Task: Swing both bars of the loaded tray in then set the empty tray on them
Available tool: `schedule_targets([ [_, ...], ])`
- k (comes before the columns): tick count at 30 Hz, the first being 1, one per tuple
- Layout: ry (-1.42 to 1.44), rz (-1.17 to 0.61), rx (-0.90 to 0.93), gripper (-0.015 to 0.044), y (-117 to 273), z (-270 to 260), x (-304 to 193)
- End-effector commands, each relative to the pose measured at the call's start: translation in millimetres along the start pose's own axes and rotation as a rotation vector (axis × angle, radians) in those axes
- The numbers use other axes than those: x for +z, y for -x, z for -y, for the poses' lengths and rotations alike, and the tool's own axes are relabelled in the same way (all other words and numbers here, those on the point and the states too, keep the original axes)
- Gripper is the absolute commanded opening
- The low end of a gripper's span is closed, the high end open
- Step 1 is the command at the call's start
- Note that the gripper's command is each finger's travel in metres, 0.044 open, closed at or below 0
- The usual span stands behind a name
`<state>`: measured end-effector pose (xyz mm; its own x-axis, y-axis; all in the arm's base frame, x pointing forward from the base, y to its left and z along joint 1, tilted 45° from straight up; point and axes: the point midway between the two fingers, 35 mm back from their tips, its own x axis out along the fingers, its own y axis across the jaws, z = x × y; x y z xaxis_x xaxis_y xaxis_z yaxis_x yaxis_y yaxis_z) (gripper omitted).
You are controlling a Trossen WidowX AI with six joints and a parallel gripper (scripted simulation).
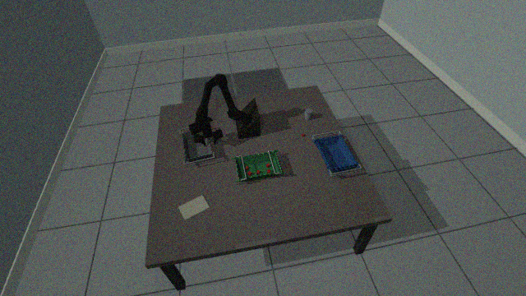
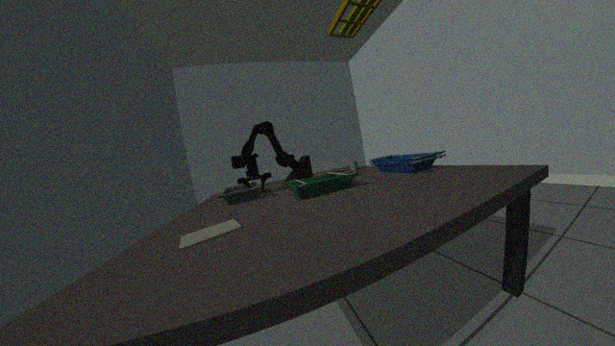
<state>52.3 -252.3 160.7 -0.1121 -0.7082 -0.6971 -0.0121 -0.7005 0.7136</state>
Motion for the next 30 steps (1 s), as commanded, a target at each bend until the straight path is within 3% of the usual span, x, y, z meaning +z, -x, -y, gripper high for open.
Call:
schedule_targets([
  [1, 0.006, -0.005, -0.001, 0.022, -0.5, 0.5, -0.8],
  [30, 0.006, -0.005, -0.001, 0.0027, -0.5, 0.5, -0.8],
])
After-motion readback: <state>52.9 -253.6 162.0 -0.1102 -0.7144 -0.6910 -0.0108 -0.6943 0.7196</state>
